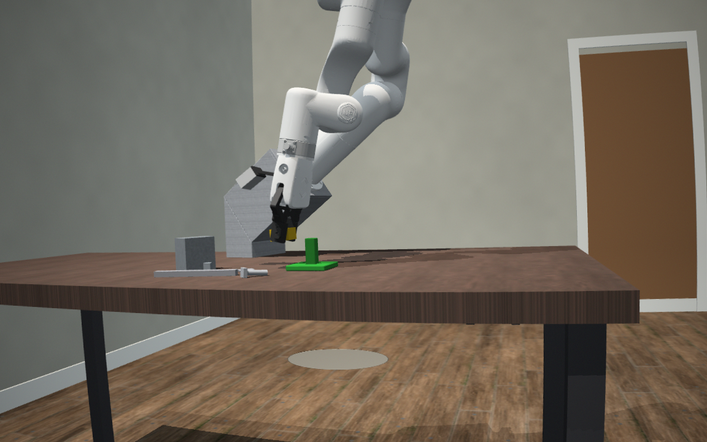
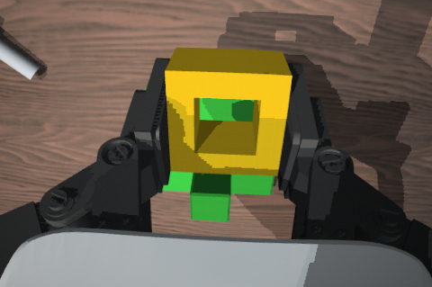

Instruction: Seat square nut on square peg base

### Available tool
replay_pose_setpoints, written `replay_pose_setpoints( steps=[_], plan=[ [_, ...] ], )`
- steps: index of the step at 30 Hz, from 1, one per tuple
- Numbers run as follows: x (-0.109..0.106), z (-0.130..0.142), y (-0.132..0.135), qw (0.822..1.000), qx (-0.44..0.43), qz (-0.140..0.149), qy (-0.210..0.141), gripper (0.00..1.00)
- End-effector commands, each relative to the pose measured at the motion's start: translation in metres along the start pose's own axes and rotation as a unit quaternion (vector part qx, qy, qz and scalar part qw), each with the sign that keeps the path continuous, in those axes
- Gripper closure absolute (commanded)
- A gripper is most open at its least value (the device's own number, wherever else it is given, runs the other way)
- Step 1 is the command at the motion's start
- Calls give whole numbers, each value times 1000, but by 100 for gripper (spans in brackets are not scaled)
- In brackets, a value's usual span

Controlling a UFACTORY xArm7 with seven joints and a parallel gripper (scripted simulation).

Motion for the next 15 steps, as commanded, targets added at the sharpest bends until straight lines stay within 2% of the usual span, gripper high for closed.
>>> replay_pose_setpoints(
  steps=[1,15],
  plan=[
    [-1,0,-1,1000,1,-3,13,100],
    [-1,0,0,1000,-1,-6,30,100]
  ],
)
Point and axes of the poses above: the point where the finger pads meet when closed, its own x axis out along the fingers, its own y axis across the jaws, z = x × y, the point moved 1 cm from there along -x, back along the fingers, and after that the axes turned 6 degrees about x, right-handed, at the moved point
